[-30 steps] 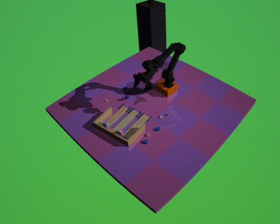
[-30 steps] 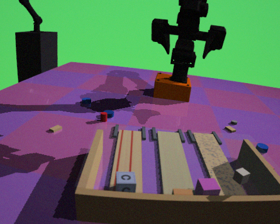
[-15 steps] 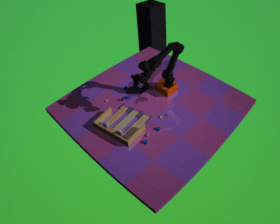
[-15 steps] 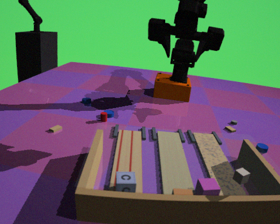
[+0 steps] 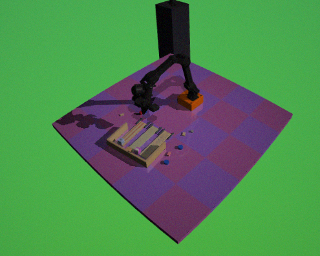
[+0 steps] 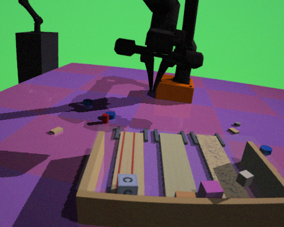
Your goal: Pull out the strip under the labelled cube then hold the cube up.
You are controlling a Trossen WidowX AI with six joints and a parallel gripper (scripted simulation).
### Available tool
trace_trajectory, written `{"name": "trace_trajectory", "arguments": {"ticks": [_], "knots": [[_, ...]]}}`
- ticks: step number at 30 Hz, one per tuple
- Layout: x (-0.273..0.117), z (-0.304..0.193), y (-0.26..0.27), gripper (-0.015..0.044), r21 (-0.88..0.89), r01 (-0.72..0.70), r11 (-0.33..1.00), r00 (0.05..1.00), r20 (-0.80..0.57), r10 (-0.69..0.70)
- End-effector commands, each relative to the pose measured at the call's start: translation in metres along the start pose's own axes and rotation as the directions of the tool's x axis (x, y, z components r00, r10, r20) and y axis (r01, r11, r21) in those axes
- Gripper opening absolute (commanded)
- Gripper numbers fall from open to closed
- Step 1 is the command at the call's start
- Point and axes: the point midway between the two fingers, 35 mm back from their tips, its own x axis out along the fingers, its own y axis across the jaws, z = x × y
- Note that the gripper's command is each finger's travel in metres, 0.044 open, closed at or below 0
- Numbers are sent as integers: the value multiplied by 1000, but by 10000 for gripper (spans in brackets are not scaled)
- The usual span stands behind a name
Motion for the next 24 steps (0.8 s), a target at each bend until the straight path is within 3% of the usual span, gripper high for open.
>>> {"name": "trace_trajectory", "arguments": {"ticks": [1,6,24], "knots": [[19,-1,-17,0,-25,-27,999,992,-125,23],[43,-8,-35,0,-43,-84,996,958,-279,68],[65,-12,-35,0,-44,-86,995,956,-285,70]]}}
